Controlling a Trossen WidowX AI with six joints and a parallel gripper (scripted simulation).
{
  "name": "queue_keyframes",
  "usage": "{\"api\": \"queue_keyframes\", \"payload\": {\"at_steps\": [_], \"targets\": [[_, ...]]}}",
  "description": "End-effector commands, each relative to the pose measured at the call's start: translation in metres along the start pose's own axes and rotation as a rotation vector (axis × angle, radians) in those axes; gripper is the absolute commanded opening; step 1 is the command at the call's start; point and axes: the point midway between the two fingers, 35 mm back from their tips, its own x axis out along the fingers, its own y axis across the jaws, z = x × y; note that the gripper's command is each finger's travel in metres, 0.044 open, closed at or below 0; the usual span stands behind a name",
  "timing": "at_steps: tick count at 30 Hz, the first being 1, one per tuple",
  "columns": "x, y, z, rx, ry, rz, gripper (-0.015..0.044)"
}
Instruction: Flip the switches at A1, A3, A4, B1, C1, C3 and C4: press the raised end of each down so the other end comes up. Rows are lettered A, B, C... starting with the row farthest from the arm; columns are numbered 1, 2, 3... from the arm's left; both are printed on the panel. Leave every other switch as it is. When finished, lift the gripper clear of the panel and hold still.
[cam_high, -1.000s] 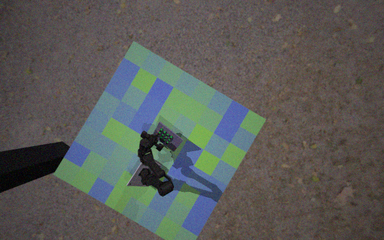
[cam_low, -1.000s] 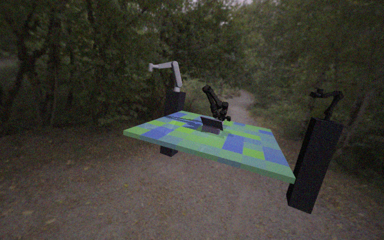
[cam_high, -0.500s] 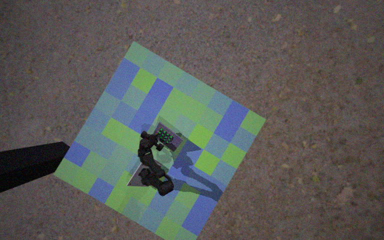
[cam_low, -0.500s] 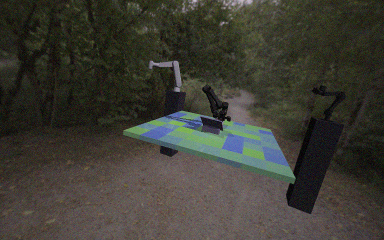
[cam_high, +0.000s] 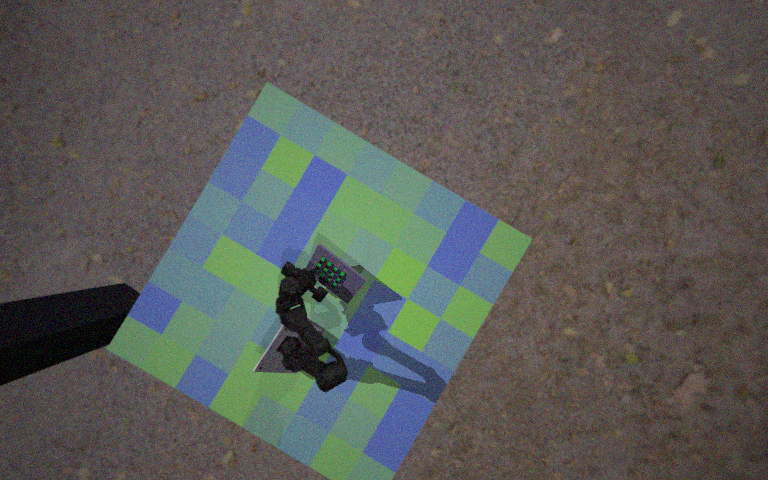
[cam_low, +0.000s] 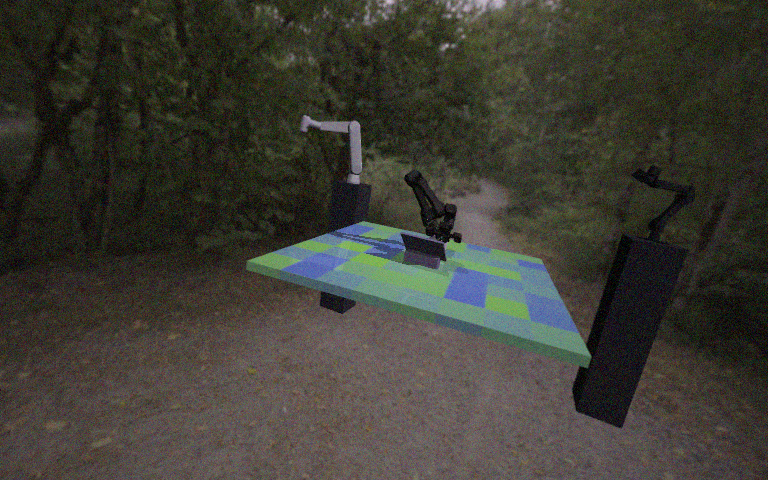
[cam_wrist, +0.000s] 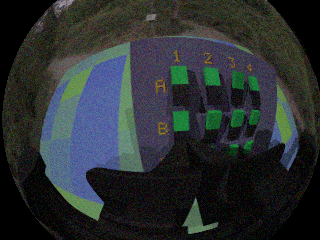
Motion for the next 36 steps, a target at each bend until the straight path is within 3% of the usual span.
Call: {"api": "queue_keyframes", "payload": {"at_steps": [1,36], "targets": [[0.0007,0.0005,-0.0018,-0.009,0.003,0.004,0.0],[0.0054,0.0004,-0.0019,-0.009,0.003,0.004,0.0]]}}
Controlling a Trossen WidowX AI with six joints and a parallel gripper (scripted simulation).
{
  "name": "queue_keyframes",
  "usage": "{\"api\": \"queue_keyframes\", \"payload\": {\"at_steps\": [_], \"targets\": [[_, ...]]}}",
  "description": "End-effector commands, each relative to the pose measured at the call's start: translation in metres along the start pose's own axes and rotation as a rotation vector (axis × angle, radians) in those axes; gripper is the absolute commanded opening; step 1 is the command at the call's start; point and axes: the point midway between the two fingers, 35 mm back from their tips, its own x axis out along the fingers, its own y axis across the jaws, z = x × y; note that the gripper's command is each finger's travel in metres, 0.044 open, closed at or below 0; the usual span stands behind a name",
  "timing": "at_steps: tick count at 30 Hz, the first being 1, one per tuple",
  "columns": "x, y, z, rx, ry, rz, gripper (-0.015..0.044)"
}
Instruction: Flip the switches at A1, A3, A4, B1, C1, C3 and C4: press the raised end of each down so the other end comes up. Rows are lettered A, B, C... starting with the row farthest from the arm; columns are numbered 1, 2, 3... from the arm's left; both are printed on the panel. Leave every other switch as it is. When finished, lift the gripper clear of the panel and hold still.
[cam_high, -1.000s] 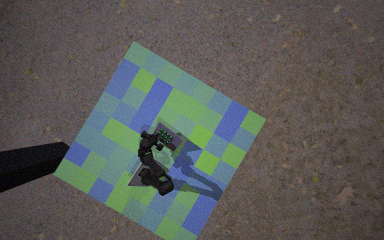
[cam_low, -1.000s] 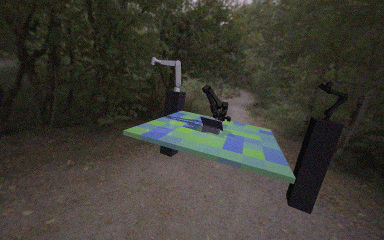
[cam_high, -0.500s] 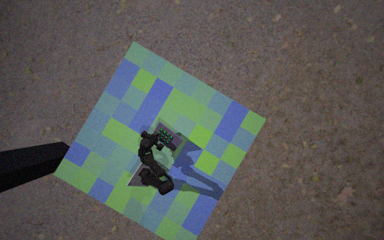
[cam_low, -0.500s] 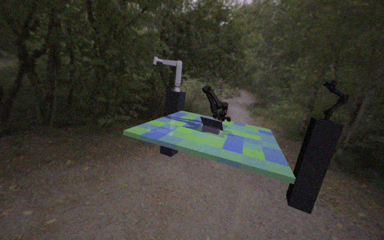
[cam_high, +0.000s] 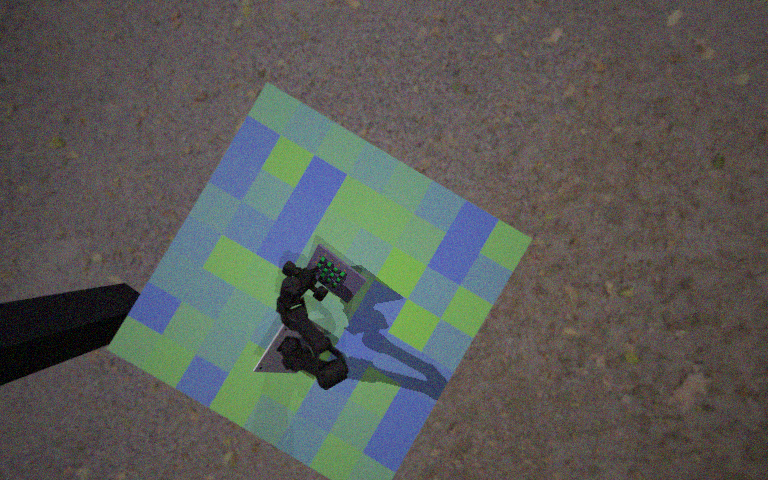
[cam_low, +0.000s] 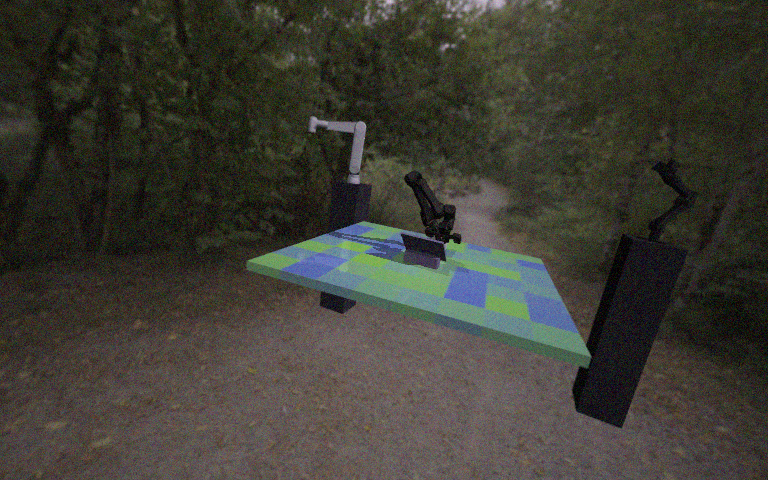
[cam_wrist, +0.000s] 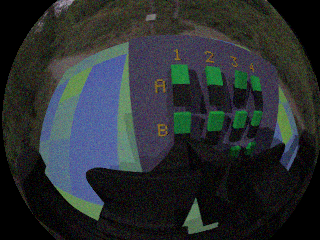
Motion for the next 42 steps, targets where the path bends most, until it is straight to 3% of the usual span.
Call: {"api": "queue_keyframes", "payload": {"at_steps": [1,12,28,34,42], "targets": [[-0.001,0.001,0.0,0.0,0.001,0.001,0.0],[-0.065,0.001,0.001,-0.008,0.031,0.008,0.0],[-0.066,0.001,-0.02,-0.009,0.032,0.008,0.0],[-0.031,0.001,-0.02,-0.009,0.056,0.006,0.0],[-0.03,0.001,-0.02,-0.009,0.056,0.006,0.0]]}}
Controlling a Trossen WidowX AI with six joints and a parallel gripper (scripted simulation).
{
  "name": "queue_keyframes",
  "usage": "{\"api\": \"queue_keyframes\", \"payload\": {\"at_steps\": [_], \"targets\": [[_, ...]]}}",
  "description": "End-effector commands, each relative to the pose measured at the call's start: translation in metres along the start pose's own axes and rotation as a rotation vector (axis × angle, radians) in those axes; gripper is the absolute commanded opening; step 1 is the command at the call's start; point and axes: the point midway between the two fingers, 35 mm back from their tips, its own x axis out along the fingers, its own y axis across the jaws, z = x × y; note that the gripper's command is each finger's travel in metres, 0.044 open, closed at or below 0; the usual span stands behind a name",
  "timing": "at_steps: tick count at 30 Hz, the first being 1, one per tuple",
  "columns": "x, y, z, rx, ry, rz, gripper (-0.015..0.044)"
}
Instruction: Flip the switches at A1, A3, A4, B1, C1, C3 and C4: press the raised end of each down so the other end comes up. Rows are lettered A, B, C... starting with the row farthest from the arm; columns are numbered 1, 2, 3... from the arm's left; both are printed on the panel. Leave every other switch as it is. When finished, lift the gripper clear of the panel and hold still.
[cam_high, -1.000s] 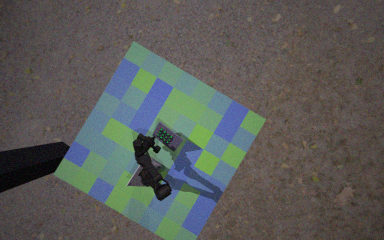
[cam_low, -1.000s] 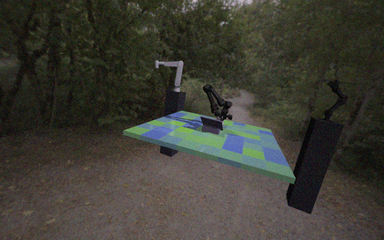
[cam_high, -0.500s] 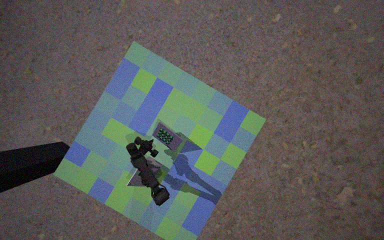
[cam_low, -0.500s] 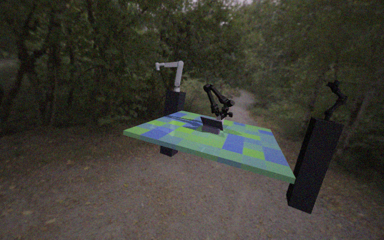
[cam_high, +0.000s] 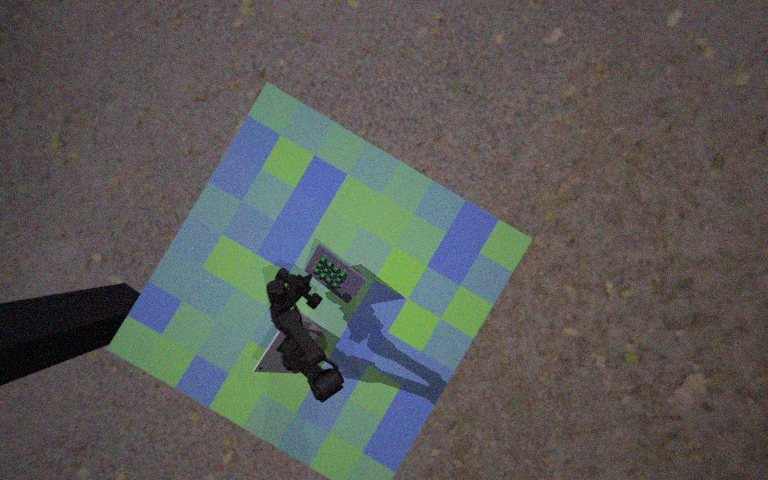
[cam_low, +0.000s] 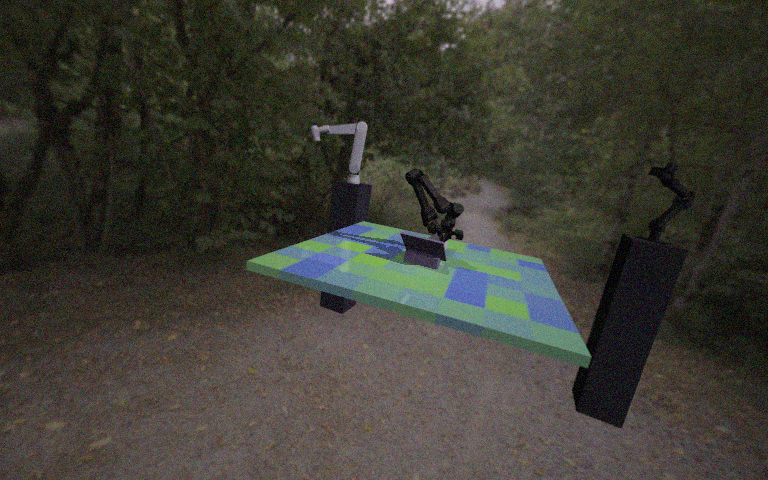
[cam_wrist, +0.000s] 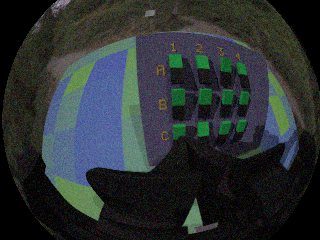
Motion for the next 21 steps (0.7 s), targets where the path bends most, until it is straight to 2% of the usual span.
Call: {"api": "queue_keyframes", "payload": {"at_steps": [1,21], "targets": [[0.002,-0.001,-0.005,-0.018,0.009,0.0,0.0],[0.024,-0.001,-0.004,-0.018,0.008,-0.001,0.0]]}}
